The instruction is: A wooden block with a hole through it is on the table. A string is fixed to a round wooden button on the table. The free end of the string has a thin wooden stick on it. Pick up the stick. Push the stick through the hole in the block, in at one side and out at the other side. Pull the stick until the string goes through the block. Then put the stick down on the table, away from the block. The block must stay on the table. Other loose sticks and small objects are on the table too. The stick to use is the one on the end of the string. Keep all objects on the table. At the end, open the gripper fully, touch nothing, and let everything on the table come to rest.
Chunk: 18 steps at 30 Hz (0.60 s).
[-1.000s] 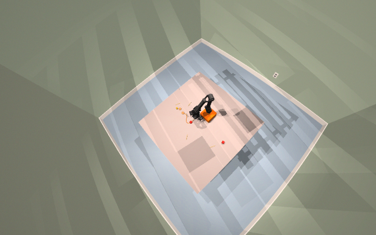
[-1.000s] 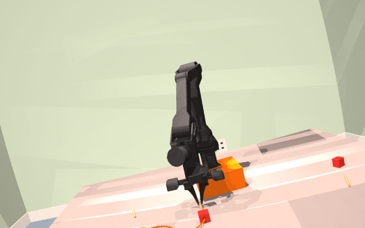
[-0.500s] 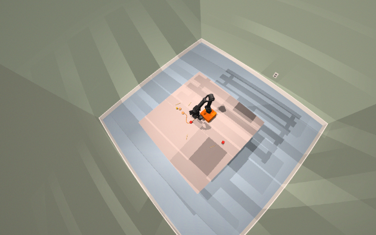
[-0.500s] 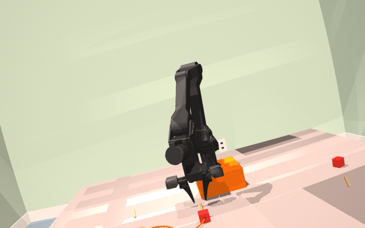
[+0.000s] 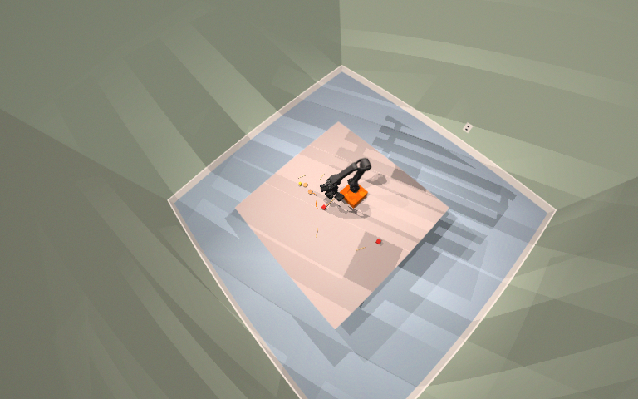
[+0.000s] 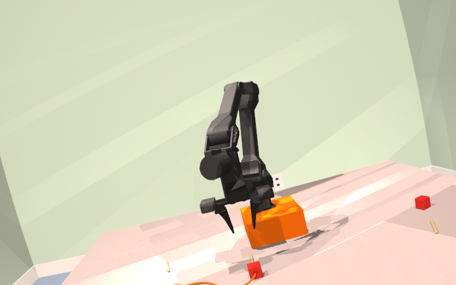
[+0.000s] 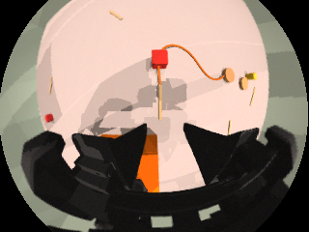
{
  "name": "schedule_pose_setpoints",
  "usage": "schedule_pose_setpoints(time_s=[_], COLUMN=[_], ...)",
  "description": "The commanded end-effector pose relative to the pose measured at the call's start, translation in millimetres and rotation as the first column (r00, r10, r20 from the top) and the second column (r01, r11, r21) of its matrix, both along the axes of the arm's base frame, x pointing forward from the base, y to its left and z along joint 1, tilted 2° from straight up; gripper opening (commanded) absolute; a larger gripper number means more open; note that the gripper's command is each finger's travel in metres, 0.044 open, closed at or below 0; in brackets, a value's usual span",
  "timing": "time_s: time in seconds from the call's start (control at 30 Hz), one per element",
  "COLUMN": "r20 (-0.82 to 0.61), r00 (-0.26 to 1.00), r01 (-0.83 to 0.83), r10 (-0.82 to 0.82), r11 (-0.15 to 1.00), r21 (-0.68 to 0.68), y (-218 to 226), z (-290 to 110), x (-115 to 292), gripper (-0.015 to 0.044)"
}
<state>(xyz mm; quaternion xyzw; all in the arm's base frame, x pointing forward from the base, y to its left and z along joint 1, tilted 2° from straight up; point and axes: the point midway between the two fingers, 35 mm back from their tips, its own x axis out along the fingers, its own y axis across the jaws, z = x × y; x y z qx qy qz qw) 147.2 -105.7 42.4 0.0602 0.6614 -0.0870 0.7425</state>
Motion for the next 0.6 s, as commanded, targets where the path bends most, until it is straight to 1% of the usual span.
schedule_pose_setpoints(time_s=[0.0,0.07,0.13,0.2,0.57], r20=[0.002,0.002,0.001,0.001,0.007], r00=[1.0,1.0,1.0,1.0,1.0], r01=[0.0,0.0,0.0,0.0,0.0], r10=[0.0,0.0,0.0,0.0,0.0], r11=[1.0,1.0,1.0,1.0,1.0], r21=[-0.002,-0.002,-0.001,-0.001,-0.005], y=[-0.3,-0.4,-0.1,0.5,-0.6], z=[-0.1,2.2,20.0,29.5,25.8], x=[0.4,0.5,-0.1,-1.0,0.7], gripper=[0.0341,0.0394,0.044,0.044,0.044])
